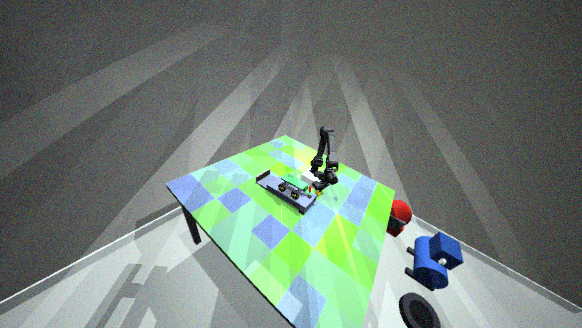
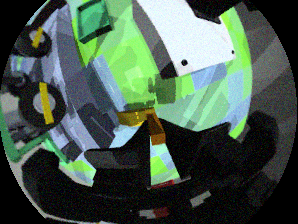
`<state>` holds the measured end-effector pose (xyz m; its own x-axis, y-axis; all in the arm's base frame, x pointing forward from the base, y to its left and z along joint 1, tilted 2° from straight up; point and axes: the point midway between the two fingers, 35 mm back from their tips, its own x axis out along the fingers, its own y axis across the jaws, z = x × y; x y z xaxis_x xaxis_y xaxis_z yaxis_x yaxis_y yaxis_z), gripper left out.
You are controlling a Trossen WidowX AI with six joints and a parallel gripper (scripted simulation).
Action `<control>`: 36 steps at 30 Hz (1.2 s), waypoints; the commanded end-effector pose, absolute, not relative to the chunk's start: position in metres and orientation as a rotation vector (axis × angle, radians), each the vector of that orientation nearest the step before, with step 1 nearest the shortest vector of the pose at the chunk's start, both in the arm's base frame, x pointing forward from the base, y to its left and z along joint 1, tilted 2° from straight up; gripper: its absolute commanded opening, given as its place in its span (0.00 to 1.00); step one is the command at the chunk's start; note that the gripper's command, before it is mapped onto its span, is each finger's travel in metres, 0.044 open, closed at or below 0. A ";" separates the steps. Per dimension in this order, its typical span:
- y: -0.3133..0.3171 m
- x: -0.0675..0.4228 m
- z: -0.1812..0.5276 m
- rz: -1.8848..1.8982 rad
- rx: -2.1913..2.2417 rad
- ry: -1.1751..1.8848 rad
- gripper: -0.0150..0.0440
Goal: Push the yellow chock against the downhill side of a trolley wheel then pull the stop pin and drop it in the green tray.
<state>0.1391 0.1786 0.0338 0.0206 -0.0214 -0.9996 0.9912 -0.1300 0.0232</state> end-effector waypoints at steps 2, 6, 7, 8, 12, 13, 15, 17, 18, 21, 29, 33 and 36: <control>0.179 0.139 0.051 -1.291 1.308 1.110 0.25; 0.179 0.139 0.065 -1.291 1.308 1.110 0.25; 0.180 0.138 0.069 -1.291 1.308 1.110 0.25; 0.180 0.138 0.072 -1.291 1.308 1.110 0.25; 0.180 0.138 0.086 -1.291 1.308 1.110 0.25; 0.180 0.138 0.090 -1.291 1.308 1.110 0.25; 0.180 0.138 0.097 -1.291 1.308 1.110 0.25; 0.181 0.138 0.103 -1.291 1.308 1.110 0.25; 0.181 0.138 0.107 -1.291 1.308 1.110 0.25; 0.181 0.138 0.117 -1.291 1.308 1.110 0.25; 0.182 0.139 0.141 -1.291 1.309 1.110 0.25; 0.182 0.139 0.141 -1.291 1.309 1.110 0.25; 0.182 0.139 0.141 -1.260 1.277 1.132 0.25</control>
<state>0.1389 0.1826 0.1403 0.0256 -0.0149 -0.9996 0.9928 -0.1166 0.0271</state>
